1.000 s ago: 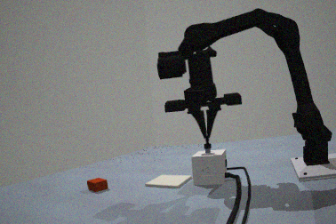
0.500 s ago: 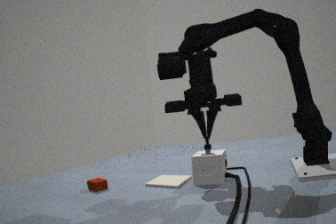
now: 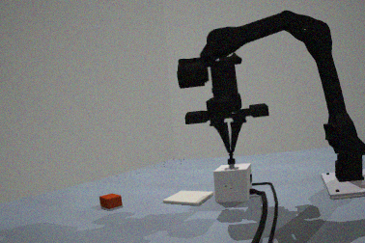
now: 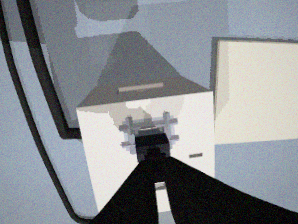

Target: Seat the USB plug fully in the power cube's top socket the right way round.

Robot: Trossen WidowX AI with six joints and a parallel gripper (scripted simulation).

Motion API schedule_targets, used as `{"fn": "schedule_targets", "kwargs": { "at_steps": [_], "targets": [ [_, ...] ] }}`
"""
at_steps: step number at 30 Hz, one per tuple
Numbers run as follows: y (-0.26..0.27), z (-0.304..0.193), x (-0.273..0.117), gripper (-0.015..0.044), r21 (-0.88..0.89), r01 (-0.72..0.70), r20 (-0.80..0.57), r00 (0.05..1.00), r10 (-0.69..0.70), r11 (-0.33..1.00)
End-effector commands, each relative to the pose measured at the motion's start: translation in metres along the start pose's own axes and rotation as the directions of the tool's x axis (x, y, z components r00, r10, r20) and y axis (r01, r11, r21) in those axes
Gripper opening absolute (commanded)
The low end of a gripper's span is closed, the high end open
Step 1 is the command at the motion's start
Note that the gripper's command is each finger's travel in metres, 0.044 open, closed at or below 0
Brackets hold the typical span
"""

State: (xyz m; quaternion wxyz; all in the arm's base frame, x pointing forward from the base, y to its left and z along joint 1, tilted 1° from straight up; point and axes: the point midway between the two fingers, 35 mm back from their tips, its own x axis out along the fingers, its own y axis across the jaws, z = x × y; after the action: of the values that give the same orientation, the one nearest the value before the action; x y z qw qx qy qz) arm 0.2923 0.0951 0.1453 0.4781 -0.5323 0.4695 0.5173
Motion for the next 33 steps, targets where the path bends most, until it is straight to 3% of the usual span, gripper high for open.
{"fn": "schedule_targets", "kwargs": {
  "at_steps": [1, 33],
  "targets": [
    [-0.0003, -0.0001, 0.0016, 0.0000, 0.003, 0.000, 0.000, 1.000, 0.000, 1.000],
    [-0.0003, -0.0001, 0.0054, 0.0000, 0.003, 0.000, 0.000, 1.000, 0.000, 1.000]
  ]
}}
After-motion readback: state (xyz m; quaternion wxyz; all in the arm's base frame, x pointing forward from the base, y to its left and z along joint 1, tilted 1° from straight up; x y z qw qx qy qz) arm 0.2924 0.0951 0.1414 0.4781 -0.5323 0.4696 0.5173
